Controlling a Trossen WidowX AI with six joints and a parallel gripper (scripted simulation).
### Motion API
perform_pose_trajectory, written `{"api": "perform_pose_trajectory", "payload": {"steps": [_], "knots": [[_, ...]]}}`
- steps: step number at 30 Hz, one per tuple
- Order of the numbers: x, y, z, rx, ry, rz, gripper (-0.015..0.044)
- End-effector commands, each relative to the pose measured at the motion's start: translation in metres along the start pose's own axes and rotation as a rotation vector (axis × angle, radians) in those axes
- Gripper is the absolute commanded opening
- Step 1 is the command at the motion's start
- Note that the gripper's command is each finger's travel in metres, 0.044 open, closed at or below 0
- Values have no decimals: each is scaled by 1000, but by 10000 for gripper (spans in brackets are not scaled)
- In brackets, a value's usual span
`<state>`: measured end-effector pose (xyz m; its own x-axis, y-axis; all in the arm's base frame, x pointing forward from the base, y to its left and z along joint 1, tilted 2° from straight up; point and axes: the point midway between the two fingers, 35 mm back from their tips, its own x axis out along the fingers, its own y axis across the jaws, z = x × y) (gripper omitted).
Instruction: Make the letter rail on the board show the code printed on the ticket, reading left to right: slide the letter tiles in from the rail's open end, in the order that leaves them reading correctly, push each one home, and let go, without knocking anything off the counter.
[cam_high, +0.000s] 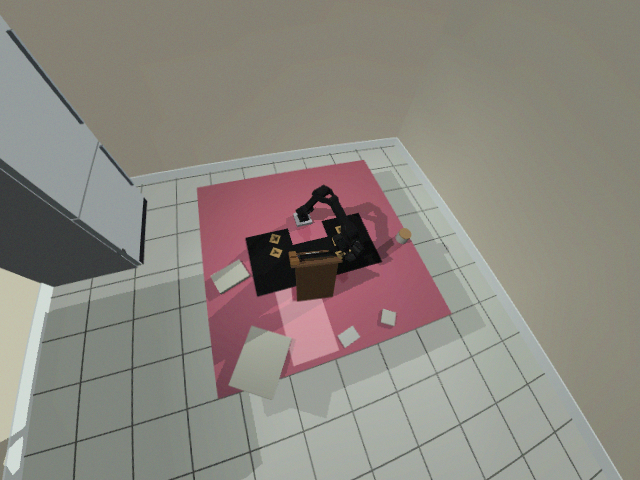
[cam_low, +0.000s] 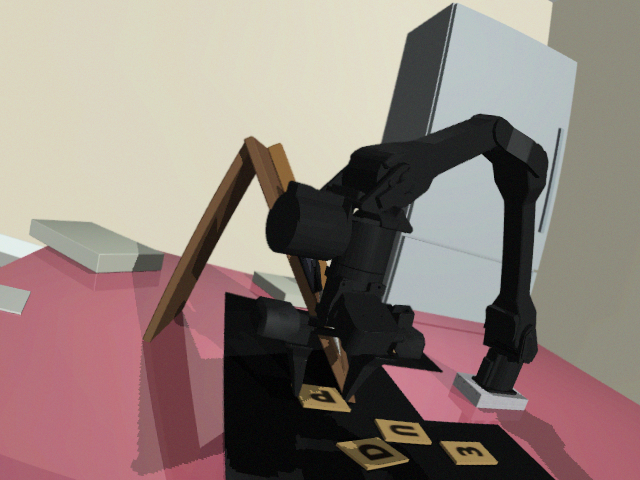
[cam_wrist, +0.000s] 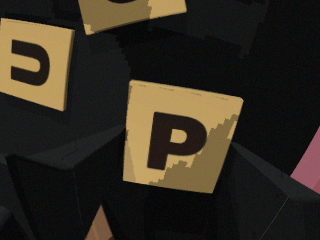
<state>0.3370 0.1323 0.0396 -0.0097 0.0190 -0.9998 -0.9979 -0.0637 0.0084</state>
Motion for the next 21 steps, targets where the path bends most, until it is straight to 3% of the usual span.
{"api": "perform_pose_trajectory", "payload": {"steps": [1, 8, 21], "knots": [[-3, 0, 0, 3, 3, -2, 0], [-3, -1, 1, 24, 6, -16, 0], [-18, -11, 7, 315, 38, -210, 0]]}}
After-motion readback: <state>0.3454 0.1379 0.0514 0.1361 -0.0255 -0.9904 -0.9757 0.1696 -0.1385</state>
